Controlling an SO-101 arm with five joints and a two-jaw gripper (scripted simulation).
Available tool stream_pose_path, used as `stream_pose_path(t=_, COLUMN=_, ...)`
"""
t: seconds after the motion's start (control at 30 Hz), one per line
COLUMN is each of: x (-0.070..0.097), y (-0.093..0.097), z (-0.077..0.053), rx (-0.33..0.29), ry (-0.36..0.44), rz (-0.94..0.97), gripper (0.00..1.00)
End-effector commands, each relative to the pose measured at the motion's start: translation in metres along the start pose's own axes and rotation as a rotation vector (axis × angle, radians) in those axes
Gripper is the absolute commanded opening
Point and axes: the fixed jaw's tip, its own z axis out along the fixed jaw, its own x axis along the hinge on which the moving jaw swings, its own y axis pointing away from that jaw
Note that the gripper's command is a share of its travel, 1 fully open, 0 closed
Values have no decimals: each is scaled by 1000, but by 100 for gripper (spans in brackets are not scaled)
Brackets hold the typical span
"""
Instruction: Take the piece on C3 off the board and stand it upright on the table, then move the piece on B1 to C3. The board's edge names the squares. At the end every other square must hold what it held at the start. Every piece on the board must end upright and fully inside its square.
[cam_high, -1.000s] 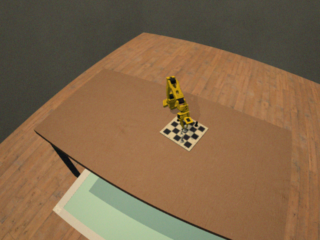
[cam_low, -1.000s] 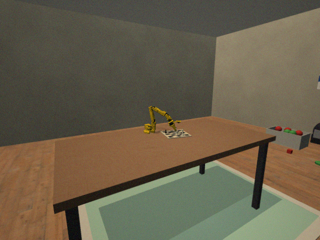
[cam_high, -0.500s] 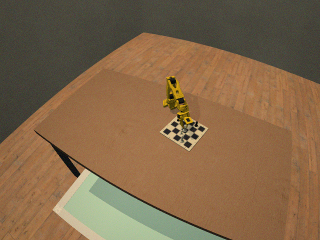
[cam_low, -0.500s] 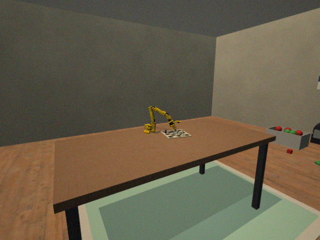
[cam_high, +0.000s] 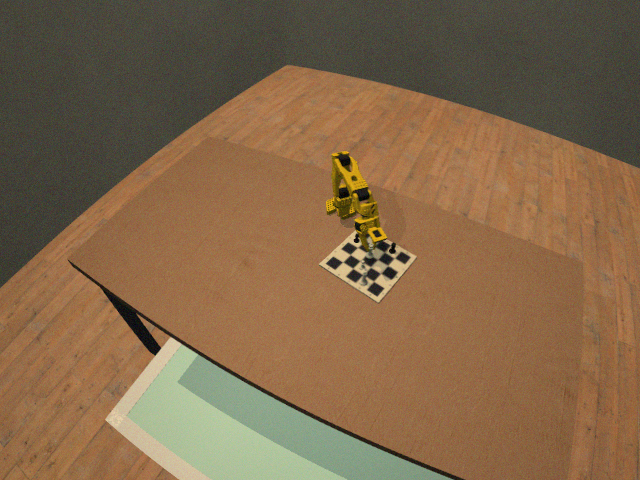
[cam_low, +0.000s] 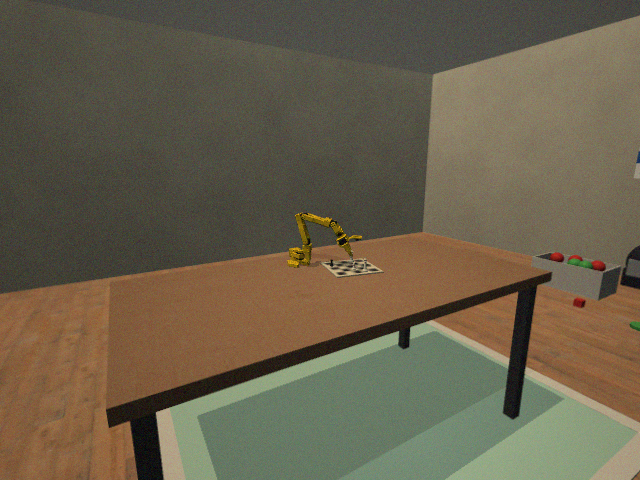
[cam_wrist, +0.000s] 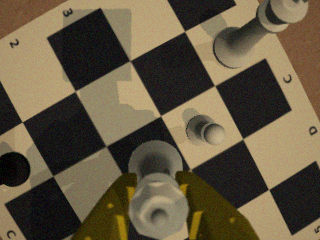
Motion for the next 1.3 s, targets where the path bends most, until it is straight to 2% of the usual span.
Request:
stream_pose_path(t=0.0, x=-9, y=-2, z=-11, rx=5, ry=-18, rz=1, gripper=0)
stream_pose_path(t=0.4, x=-21, y=-3, z=-34, rx=5, ry=-18, rz=1, gripper=0)
stream_pose_path(t=0.83, x=-24, y=-2, z=-38, rx=4, ry=-18, rz=0, gripper=0)
stream_pose_path(t=1.03, x=-21, y=7, z=-39, rx=-15, ry=-18, rz=-33, gripper=0)
stream_pose_path(t=1.13, x=-16, y=27, z=-42, rx=-62, ry=-18, rz=-110, gripper=0)
stream_pose_path(t=1.27, x=-6, y=69, z=-48, rx=-157, ry=-18, rz=-269, gripper=0)
